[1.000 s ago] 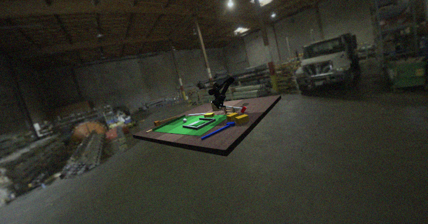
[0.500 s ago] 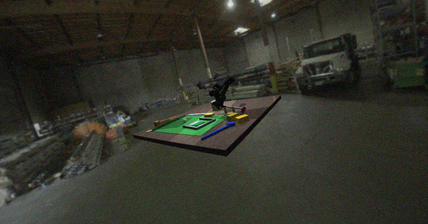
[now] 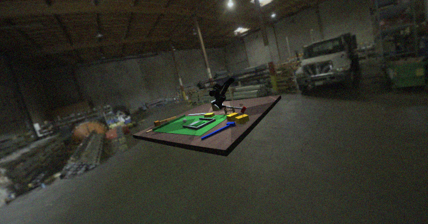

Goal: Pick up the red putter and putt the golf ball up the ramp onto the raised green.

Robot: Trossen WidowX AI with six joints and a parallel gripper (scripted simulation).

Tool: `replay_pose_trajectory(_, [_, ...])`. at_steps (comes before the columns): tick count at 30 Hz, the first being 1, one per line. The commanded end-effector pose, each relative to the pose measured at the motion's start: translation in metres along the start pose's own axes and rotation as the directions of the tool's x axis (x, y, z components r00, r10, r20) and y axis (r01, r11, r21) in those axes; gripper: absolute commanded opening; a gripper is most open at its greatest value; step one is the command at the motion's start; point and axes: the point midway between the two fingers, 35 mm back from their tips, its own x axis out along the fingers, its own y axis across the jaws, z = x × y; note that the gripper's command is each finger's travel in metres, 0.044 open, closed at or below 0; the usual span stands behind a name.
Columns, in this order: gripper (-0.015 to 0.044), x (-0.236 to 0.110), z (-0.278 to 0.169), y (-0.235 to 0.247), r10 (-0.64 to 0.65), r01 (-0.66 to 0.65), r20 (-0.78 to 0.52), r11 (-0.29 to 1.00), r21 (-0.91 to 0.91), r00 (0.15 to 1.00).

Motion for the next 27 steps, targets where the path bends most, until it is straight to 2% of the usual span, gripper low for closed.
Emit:
replay_pose_trajectory(1, [0.0000,0.000,0.000,0.000,0.000,0.000,0.000,1.000,-0.002,1.000])
replay_pose_trajectory(6, [0.0000,-0.014,0.000,-0.002,-0.013,0.013,-0.004,1.000,0.002,1.000])
replay_pose_trajectory(20, [0.0000,-0.095,0.003,0.002,-0.088,0.088,-0.025,0.996,0.027,0.996])
replay_pose_trajectory(27, [0.0000,-0.091,-0.007,-0.003,-0.084,0.087,-0.034,0.993,0.080,0.996])
